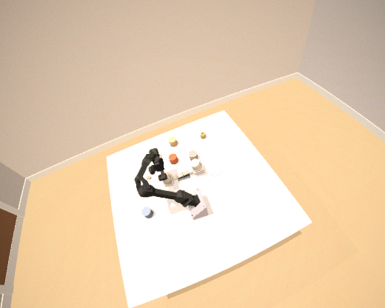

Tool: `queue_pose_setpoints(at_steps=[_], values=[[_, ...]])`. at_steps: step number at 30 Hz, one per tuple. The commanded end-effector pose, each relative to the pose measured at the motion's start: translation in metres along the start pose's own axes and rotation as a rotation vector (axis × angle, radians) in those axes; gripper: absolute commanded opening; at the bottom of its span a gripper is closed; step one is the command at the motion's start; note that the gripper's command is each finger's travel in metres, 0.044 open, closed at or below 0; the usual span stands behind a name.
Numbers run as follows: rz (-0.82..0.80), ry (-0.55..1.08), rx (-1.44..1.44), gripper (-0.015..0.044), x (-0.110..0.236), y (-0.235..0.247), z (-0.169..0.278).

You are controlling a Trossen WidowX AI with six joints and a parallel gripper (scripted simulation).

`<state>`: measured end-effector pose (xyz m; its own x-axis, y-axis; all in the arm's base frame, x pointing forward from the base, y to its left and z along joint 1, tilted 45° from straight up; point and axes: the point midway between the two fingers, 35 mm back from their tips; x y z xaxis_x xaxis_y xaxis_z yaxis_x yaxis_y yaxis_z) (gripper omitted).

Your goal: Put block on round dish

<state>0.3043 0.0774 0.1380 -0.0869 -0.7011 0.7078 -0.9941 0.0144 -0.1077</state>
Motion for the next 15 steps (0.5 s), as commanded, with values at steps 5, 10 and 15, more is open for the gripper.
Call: queue_pose_setpoints(at_steps=[5, 10, 15], values=[[-0.005, 0.003, -0.007, 0.044, -0.014, 0.001, 0.001], [-0.005, 0.003, -0.007, 0.044, -0.022, 0.0, 0.001], [-0.005, 0.003, -0.007, 0.044, -0.03, 0.0, 0.001]])
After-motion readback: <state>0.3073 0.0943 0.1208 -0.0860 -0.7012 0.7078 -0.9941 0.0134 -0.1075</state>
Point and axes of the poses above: the point midway between the two fingers, 35 mm back from their tips, its own x axis back along the fingers, its own y axis across the jaws, z = x × y, and after that the axes turned 8 degrees about x, right-handed
